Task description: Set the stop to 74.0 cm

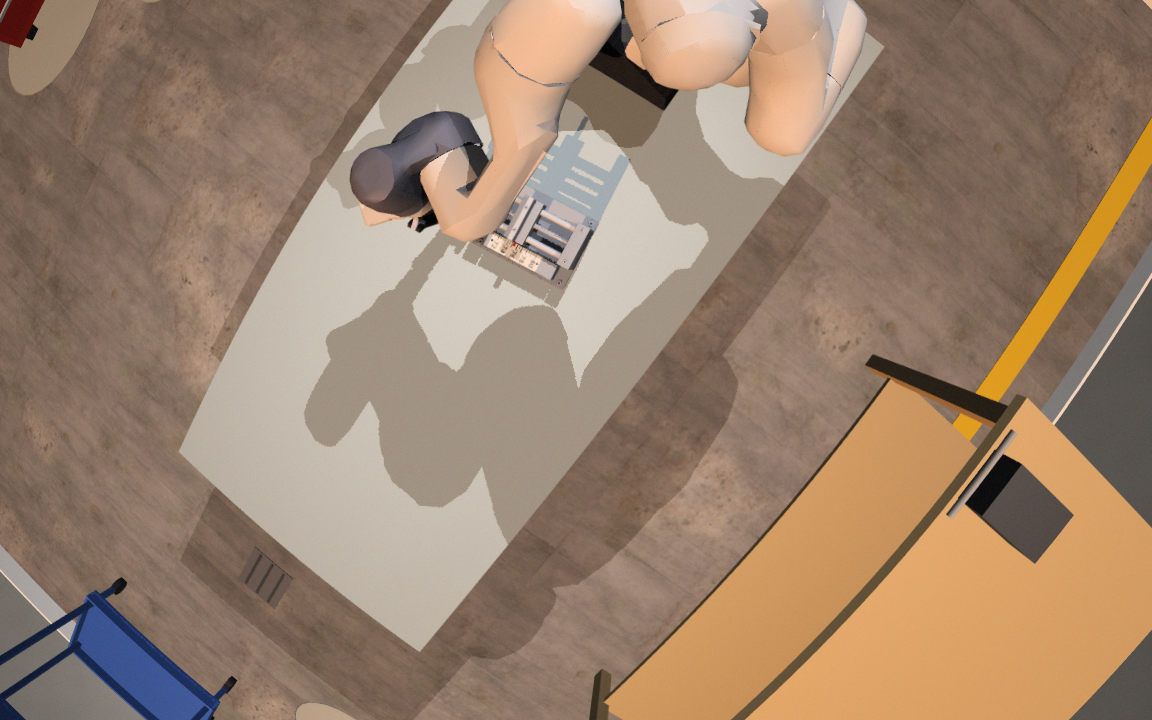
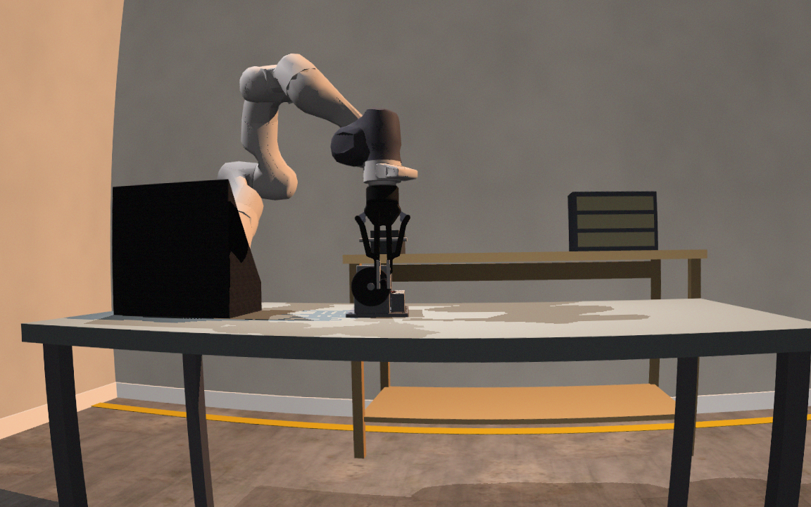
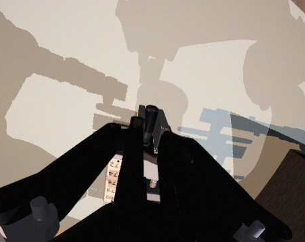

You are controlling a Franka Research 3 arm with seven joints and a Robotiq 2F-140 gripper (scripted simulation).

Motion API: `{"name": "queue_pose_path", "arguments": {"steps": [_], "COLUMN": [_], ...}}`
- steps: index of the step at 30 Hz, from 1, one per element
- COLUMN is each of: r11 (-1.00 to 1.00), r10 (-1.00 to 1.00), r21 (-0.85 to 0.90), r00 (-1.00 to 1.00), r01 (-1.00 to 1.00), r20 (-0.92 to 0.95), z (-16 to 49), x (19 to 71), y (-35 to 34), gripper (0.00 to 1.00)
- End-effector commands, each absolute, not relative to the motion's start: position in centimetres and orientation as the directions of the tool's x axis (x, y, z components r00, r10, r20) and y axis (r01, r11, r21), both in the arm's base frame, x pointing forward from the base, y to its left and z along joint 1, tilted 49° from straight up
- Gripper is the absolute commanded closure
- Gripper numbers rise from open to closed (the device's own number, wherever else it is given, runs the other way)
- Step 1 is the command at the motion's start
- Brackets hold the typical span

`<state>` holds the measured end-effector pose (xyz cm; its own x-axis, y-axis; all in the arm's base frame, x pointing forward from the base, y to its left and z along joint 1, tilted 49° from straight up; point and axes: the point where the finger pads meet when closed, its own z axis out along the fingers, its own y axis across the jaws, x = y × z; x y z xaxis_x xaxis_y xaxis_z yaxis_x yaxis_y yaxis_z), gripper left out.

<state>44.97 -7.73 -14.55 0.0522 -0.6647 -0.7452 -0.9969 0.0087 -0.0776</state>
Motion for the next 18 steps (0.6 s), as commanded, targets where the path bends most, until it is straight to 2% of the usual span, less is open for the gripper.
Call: {"name": "queue_pose_path", "arguments": {"steps": [1, 18], "r11": [0.007, 0.007], "r10": [-0.664, -0.664], "r21": [-0.076, -0.076], "r00": [0.052, 0.052], "r01": [-0.997, -0.997], "r20": [-0.746, -0.746], "z": [-14.39, -14.19], "x": [44.77, 44.53], "y": [-7.92, -8.17], "gripper": [0.96, 0.96]}}
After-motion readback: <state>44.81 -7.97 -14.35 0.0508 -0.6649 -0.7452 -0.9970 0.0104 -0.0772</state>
